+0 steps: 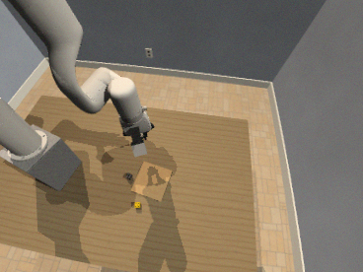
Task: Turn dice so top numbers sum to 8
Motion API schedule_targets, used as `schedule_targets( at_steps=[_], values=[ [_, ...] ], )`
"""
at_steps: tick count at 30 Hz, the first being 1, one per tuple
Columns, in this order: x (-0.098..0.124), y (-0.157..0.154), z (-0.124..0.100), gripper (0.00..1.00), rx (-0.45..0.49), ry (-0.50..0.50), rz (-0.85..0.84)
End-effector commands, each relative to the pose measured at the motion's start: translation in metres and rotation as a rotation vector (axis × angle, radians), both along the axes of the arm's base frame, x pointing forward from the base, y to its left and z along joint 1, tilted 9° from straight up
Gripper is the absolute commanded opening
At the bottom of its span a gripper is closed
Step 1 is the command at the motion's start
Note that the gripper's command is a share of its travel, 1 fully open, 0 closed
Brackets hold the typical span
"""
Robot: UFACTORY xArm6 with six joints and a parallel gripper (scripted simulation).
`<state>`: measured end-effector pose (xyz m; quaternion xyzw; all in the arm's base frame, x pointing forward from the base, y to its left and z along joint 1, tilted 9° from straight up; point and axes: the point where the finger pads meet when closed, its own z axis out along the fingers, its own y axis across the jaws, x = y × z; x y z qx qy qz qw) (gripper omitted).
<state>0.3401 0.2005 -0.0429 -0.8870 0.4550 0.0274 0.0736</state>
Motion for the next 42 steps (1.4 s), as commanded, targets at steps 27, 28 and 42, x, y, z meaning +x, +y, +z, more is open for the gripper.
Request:
schedule_targets(
  at_steps=[27,28,42],
  values=[
    [-0.0003,0.0034,0.0008,0.15,-0.014,-0.071,0.468],
    [-0.0003,0.0034,0.0008,0.15,-0.014,-0.071,0.468],
    [-0.0021,0.0061,-0.0002,0.15,-0.023,-0.144,0.941]
  ],
)
